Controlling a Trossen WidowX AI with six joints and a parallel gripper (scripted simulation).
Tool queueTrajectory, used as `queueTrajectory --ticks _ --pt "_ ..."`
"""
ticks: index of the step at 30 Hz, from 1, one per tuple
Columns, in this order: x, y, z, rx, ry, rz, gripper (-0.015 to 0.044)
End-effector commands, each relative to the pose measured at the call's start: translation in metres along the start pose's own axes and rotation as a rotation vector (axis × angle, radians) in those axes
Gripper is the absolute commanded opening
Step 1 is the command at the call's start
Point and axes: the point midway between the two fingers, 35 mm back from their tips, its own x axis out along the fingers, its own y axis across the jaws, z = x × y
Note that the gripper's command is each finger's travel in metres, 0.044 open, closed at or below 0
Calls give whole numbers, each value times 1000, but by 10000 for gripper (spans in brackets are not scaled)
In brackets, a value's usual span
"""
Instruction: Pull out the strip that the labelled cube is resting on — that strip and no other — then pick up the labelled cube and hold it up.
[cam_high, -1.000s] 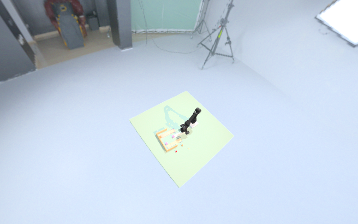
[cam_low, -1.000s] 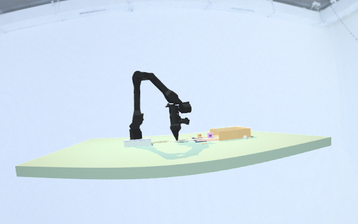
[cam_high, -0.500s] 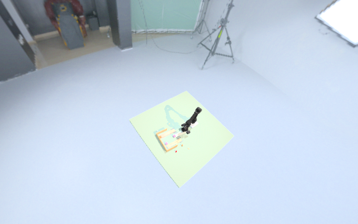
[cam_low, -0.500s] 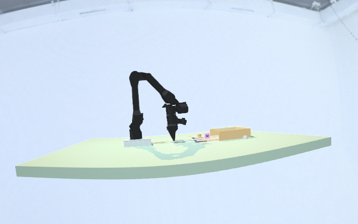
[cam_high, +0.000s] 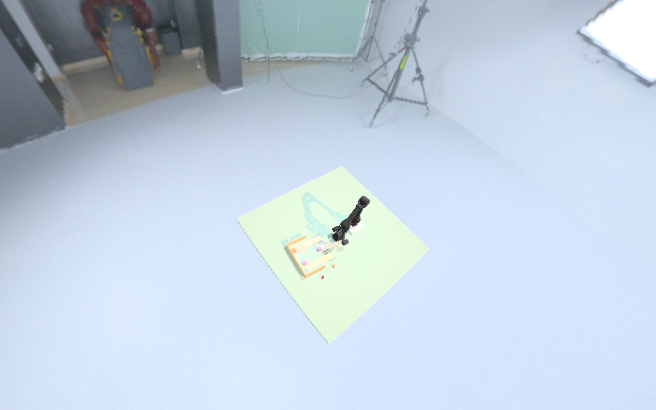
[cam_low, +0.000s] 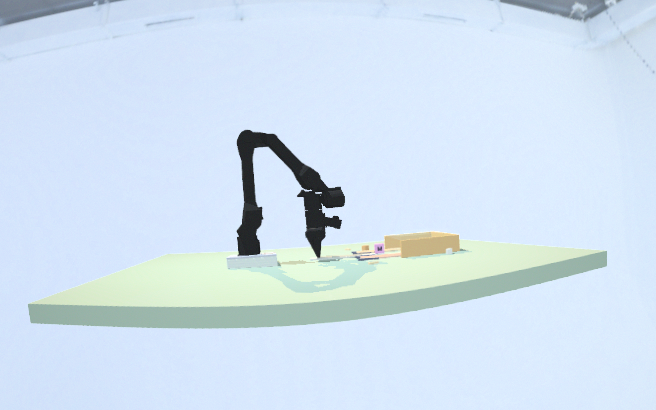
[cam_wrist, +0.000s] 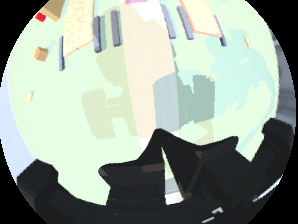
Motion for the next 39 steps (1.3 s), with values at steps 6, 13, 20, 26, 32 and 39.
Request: queueTrajectory --ticks 6,13,20,26,32,39 --pt "5 -3 -10 5 32 -10 0" --pt "-33 1 3 4 24 -8 0" --pt "-41 1 9 11 31 -10 53" --pt "-42 1 36 24 28 -10 210" --pt "-44 1 59 24 27 -10 368" --pt "-47 1 85 24 25 -10 440"
